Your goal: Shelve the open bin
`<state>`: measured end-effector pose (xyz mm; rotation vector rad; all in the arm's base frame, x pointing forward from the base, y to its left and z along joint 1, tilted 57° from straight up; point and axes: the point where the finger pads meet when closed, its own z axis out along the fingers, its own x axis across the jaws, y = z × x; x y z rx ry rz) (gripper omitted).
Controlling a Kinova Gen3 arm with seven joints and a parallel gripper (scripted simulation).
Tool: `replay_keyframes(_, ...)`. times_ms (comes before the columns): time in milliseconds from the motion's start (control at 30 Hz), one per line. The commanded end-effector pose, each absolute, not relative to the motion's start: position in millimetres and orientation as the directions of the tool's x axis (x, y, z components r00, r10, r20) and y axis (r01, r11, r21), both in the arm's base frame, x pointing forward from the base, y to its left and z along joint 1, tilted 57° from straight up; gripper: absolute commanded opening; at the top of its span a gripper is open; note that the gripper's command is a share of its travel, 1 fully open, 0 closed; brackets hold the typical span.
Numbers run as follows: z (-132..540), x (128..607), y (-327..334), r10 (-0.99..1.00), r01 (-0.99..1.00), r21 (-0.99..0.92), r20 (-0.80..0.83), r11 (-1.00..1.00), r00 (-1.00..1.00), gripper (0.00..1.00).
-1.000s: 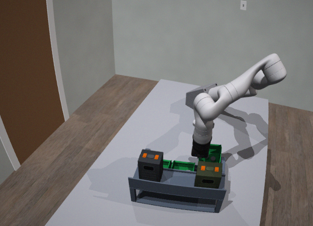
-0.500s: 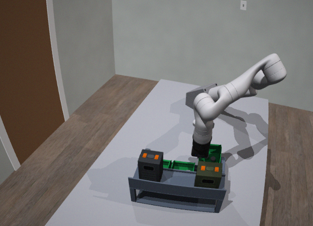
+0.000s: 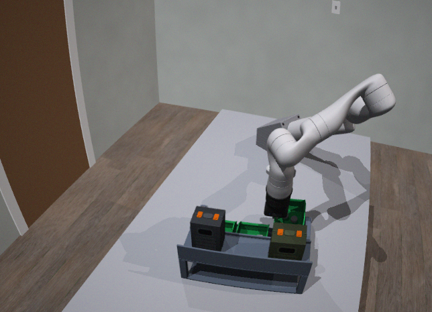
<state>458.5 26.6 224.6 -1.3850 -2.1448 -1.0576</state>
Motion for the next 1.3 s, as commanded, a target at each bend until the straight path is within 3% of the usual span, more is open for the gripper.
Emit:
replay_keyframes(0,224.8,458.7,25.4,0.611,0.892,0.389,0.656,0.231,-0.444,0.00)
replay_keyframes(1267,221.2,460.5,30.6,0.611,0.892,0.389,0.656,0.231,-0.444,0.00)
